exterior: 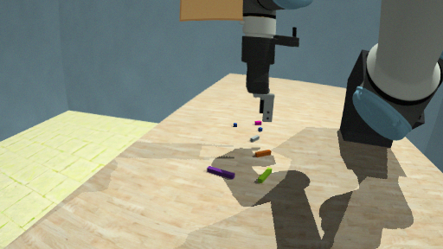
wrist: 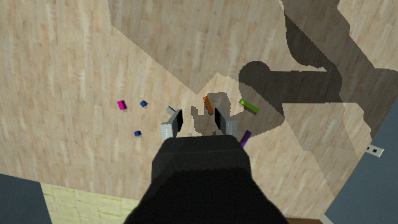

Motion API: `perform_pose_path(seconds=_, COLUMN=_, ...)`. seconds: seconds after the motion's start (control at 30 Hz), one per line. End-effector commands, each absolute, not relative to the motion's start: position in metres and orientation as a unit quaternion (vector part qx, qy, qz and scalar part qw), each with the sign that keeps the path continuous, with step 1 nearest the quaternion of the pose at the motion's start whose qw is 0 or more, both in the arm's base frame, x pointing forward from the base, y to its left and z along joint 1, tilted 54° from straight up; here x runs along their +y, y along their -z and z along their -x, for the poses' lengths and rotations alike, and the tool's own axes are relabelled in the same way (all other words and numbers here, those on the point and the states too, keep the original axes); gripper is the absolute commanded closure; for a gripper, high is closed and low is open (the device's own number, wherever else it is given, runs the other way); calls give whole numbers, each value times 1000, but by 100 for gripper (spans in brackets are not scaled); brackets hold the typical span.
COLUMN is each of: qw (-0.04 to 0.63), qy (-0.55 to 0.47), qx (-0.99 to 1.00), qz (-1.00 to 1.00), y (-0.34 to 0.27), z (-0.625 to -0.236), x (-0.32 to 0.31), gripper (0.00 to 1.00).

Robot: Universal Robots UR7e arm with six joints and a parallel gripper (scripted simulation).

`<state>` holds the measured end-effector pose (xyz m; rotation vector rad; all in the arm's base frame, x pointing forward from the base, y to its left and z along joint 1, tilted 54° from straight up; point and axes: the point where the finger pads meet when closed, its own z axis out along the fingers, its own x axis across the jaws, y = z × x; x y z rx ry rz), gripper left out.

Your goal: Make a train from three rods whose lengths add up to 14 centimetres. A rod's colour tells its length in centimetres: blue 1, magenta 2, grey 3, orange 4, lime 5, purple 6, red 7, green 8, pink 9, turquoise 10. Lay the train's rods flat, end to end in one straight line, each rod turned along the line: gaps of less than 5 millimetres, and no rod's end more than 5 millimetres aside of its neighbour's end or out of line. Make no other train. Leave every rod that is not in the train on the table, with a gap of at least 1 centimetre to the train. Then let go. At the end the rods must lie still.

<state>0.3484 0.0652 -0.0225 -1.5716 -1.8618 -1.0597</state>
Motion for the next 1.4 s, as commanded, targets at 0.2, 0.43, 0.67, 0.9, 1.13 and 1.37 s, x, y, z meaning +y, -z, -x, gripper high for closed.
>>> perform_pose_path(seconds=0.2, qw=295, qy=347, qx=-586, qz=670, y=6, z=-342, x=79, gripper=0)
perform_pose_path(seconds=0.43, qw=327, qy=317, qx=-518, qz=724, y=-4, z=-339, x=89, gripper=0)
perform_pose_path(seconds=0.67, qw=356, qy=284, qx=-448, qz=770, y=-14, z=-336, x=98, gripper=0)
perform_pose_path(seconds=0.9, qw=379, qy=253, qx=-380, qz=805, y=-22, z=-335, x=106, gripper=0)
perform_pose_path(seconds=1.13, qw=400, qy=217, qx=-304, qz=837, y=-30, z=-334, x=114, gripper=0)
perform_pose_path(seconds=1.37, qw=414, qy=189, qx=-247, qz=855, y=-35, z=-333, x=120, gripper=0)
